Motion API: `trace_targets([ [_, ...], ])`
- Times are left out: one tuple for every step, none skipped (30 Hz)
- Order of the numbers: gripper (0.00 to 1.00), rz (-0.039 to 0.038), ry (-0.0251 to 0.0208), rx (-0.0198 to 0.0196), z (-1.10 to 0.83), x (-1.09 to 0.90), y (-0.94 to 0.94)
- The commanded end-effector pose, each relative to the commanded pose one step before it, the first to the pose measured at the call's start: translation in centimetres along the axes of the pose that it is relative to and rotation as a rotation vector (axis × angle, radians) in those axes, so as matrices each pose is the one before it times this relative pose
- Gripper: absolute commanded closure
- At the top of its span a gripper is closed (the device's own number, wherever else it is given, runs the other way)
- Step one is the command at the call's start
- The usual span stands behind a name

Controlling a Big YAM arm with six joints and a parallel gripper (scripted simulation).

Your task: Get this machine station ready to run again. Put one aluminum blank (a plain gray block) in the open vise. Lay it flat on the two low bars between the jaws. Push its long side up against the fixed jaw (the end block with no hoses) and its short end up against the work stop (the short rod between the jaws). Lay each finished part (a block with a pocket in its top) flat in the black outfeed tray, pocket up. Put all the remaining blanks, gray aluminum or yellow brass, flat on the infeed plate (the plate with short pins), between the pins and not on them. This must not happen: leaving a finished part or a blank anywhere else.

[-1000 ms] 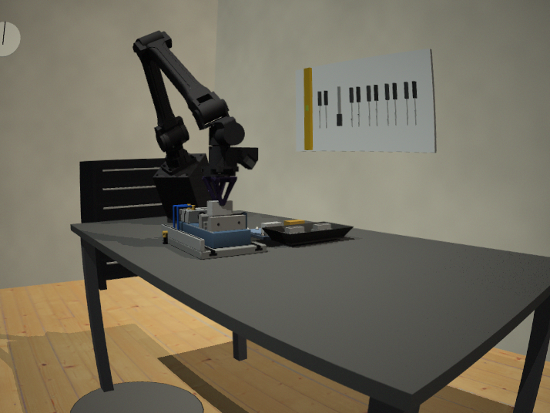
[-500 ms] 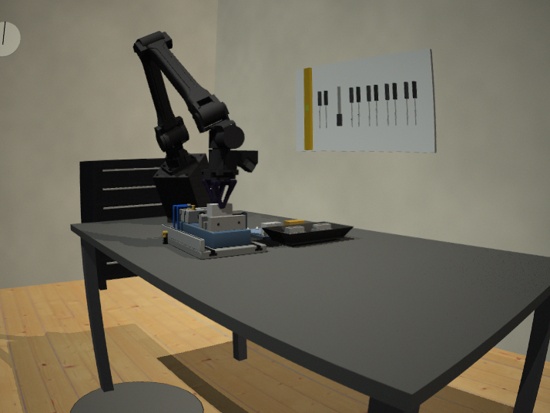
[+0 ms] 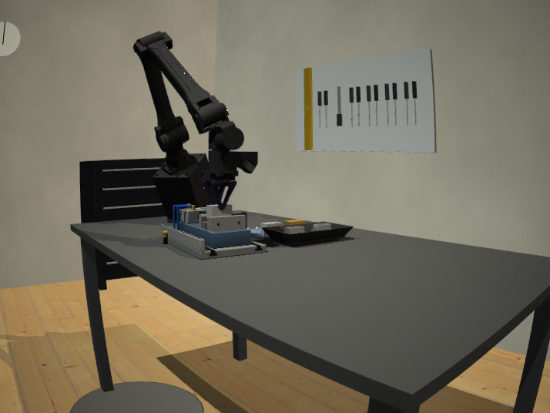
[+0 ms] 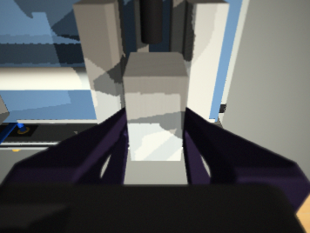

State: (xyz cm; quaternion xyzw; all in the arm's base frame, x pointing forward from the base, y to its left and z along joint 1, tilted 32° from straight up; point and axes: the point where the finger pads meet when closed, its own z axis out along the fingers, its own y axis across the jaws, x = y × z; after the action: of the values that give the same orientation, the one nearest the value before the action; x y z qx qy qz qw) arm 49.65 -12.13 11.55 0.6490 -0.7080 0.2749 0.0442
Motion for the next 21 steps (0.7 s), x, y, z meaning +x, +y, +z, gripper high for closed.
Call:
trace_targets([
  [1.00, -0.01132, -0.00182, -0.01404, 1.133, -0.169, 0.537],
  [1.00, 0.00000, 0.00000, 0.00000, 0.000, 0.000, 0.000],
  [1.00, 0.00014, -0.00001, 0.00007, 0.014, -0.006, -0.001],
  [1.00, 0.00019, 0.00003, 0.00000, 0.015, 0.000, 0.000],
  [1.00, 0.00022, 0.00005, -0.00004, 0.016, 0.005, 0.002],
  [1.00, 0.00023, 0.00007, -0.00008, 0.016, 0.009, 0.003],
  [1.00, 0.00023, 0.00008, -0.00011, 0.016, 0.012, 0.003],
  [1.00, 0.00024, 0.00009, -0.00013, 0.016, 0.014, 0.004],
  [1.00, 0.00025, 0.00010, -0.00014, 0.016, 0.016, 0.004],
  [1.00, 0.00026, 0.00011, -0.00015, 0.015, 0.016, 0.004],
  [1.00, 0.00027, 0.00011, -0.00015, 0.014, 0.017, 0.004],
  [1.00, 0.00028, 0.00011, -0.00015, 0.013, 0.016, 0.004],
  [1.00, 0.00029, 0.00011, -0.00014, 0.011, 0.016, 0.004],
  [1.00, 0.00028, 0.00010, -0.00013, 0.010, 0.014, 0.004],
  [1.00, 0.00024, 0.00009, -0.00011, 0.008, 0.012, 0.003],
  [1.00, 0.00016, 0.00006, -0.00006, 0.005, 0.007, 0.002],
  [1.00, 0.00005, 0.00001, -0.00001, 0.002, 0.001, 0.000],
  [1.00, 0.00000, 0.00000, 0.00000, 0.000, 0.000, 0.000],
  [1.00, 0.00000, 0.00000, 0.00000, 0.000, 0.000, 0.000],
  [1.00, -0.00034, -0.00014, 0.00020, -0.008, -0.022, -0.006],
  [1.00, -0.00038, -0.00016, 0.00022, -0.009, -0.024, -0.006],
])
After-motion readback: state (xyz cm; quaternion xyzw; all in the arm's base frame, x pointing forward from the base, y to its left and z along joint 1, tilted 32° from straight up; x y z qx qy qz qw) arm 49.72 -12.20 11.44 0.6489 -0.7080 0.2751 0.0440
